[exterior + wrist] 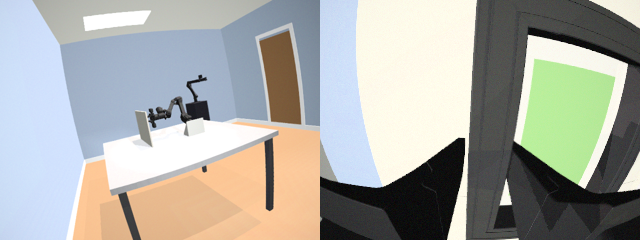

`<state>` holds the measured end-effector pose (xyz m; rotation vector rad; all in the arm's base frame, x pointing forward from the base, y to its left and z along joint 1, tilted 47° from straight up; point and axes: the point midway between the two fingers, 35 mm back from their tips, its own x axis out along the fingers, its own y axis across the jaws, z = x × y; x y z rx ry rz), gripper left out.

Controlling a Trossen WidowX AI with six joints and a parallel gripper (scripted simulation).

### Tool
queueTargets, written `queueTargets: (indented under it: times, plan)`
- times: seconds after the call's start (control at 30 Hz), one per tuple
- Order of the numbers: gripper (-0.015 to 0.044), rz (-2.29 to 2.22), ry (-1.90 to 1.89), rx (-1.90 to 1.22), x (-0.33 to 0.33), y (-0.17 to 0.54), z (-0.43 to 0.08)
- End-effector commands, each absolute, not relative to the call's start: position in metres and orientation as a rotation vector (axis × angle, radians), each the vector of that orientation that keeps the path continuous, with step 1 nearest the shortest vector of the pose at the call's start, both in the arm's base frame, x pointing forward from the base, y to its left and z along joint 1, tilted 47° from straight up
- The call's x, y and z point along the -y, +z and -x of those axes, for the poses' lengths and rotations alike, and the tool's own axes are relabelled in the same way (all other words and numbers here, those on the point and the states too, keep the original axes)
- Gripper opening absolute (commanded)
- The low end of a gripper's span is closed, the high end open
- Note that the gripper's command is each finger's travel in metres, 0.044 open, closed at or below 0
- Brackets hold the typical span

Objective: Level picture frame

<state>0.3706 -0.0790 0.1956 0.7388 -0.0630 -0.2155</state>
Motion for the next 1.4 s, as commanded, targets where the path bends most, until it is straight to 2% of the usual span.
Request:
queueTargets:
  times: [0.0, 0.07, 0.23, 0.67, 0.93, 1.37]
  plan:
    - [0.0210, -0.742, -0.215, 0.064, 0.079, 0.196, -0.371]
    - [0.0260, -0.742, -0.215, 0.064, 0.079, 0.196, -0.371]
    - [0.0260, -0.749, -0.215, 0.064, 0.078, 0.198, -0.366]
    - [0.0260, -0.887, -0.207, 0.078, 0.060, 0.199, -0.277]
    - [0.0260, -0.931, -0.210, 0.087, 0.057, 0.214, -0.270]
    - [0.0260, -1.219, -0.200, 0.110, 0.037, 0.249, -0.181]
